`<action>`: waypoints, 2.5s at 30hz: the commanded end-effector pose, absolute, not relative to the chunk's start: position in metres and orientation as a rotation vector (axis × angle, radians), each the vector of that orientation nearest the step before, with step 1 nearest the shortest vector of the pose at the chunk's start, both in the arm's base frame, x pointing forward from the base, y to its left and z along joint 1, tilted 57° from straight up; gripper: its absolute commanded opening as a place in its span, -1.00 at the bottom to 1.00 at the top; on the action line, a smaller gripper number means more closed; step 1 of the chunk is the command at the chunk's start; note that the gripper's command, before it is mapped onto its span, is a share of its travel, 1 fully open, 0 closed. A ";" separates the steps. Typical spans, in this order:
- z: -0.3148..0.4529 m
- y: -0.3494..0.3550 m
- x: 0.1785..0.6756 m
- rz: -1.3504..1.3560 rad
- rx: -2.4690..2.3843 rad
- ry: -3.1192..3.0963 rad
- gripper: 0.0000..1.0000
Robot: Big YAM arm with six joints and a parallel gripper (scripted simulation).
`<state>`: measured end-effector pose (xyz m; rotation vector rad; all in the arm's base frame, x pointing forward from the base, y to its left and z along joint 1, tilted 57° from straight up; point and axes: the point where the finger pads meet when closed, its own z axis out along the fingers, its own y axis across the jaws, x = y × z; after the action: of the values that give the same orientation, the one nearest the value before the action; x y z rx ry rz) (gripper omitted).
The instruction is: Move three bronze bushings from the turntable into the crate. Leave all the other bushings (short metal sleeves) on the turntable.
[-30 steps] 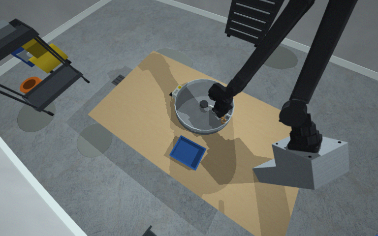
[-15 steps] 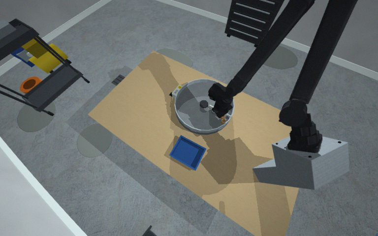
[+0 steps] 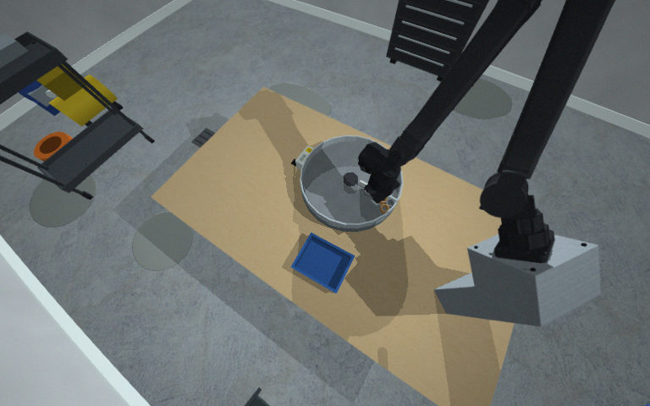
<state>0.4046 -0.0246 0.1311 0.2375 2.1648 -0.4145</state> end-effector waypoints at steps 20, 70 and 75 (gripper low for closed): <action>0.110 0.039 0.421 -0.397 0.240 2.152 -1.00; 0.022 0.260 0.464 -0.402 0.238 2.159 -1.00; 0.022 0.260 0.464 -0.402 0.238 2.159 -1.00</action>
<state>0.4656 0.2516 0.0196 0.2410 2.1629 -0.4148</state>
